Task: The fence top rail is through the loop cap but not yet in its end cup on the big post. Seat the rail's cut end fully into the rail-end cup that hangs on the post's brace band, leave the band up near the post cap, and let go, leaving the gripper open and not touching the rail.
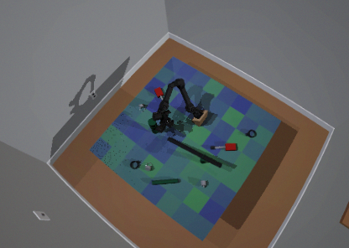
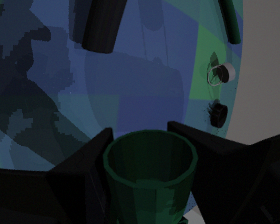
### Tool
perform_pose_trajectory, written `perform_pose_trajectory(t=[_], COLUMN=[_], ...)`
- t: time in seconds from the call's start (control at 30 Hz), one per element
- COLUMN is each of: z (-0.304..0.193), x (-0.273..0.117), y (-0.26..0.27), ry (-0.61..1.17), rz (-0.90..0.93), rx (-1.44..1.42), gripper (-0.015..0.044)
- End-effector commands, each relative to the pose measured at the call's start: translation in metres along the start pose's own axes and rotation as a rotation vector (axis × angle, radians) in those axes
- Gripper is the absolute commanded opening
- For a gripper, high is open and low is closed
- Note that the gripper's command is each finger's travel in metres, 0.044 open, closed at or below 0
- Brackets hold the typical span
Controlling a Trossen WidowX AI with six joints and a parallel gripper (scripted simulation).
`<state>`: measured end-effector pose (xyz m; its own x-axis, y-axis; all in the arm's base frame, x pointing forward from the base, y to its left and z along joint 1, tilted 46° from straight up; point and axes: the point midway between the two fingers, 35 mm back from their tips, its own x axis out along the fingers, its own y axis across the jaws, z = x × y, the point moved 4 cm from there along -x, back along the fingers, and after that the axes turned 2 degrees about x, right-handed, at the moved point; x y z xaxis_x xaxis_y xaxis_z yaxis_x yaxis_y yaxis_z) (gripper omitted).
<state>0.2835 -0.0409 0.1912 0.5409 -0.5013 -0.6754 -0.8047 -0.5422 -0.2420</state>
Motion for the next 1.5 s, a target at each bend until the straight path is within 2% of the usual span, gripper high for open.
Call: perform_pose_trajectory(t=[0.0, 0.7, 1.47], z=[0.001, 0.003, 0.003], x=[0.003, 0.011, 0.01], y=[-0.003, -0.018, -0.016], ry=[0.016, 0.107, 0.092], rz=[0.0, -0.004, -0.005], rx=[0.031, 0.19, 0.171], gripper=[0.0, 0.0, 0.0])
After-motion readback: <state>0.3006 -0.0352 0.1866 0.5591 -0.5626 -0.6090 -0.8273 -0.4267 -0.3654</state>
